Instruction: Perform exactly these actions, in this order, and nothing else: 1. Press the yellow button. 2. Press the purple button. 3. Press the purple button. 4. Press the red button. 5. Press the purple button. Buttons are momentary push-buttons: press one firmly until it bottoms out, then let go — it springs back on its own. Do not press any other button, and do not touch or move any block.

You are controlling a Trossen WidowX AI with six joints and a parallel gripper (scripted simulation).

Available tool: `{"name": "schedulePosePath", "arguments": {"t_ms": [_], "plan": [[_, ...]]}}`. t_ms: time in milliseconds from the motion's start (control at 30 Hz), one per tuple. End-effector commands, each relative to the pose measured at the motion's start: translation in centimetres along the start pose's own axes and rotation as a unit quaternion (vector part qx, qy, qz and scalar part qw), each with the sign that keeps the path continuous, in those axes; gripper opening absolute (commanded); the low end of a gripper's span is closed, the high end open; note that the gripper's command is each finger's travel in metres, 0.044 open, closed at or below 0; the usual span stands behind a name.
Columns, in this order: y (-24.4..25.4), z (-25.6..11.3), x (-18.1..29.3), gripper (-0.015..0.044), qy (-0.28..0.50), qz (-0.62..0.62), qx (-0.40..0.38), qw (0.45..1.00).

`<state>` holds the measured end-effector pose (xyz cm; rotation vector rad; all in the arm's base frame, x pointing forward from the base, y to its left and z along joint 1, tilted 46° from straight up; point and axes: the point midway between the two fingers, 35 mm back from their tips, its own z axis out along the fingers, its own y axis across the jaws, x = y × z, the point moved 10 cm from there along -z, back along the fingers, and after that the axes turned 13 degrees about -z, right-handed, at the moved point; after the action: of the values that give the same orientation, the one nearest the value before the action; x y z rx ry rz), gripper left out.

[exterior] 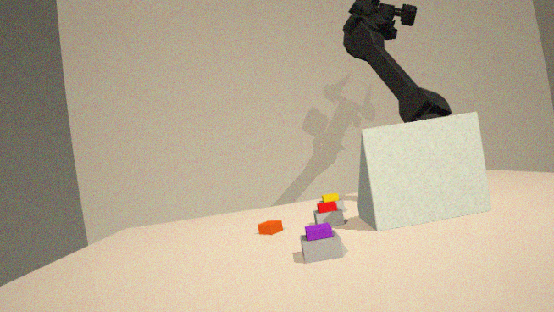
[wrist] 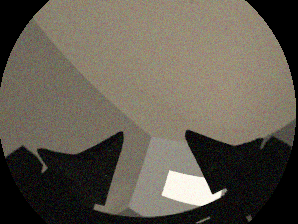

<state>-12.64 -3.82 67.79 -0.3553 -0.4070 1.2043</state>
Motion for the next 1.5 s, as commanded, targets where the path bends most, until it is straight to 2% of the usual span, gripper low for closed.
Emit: {"name": "schedulePosePath", "arguments": {"t_ms": [0,167,333,600,833,1133,1467], "plan": [[0.0,0.0,-0.1,0.04,-0.004,0.003,-0.002,1.0],[0.5,-1.3,-4.1,0.04,-0.102,0.1,-0.062,0.988],[0.8,-3.8,-8.9,0.04,-0.196,0.221,-0.144,0.944],[-0.8,-10.1,-15.7,0.04,-0.338,0.355,-0.275,0.827],[-3.9,-17.7,-19.3,0.04,-0.447,0.404,-0.38,0.702],[-8.3,-28.6,-19.6,0.04,-0.563,0.381,-0.484,0.551],[-11.1,-39.8,-14.5,0.04,-0.658,0.282,-0.541,0.442]]}}
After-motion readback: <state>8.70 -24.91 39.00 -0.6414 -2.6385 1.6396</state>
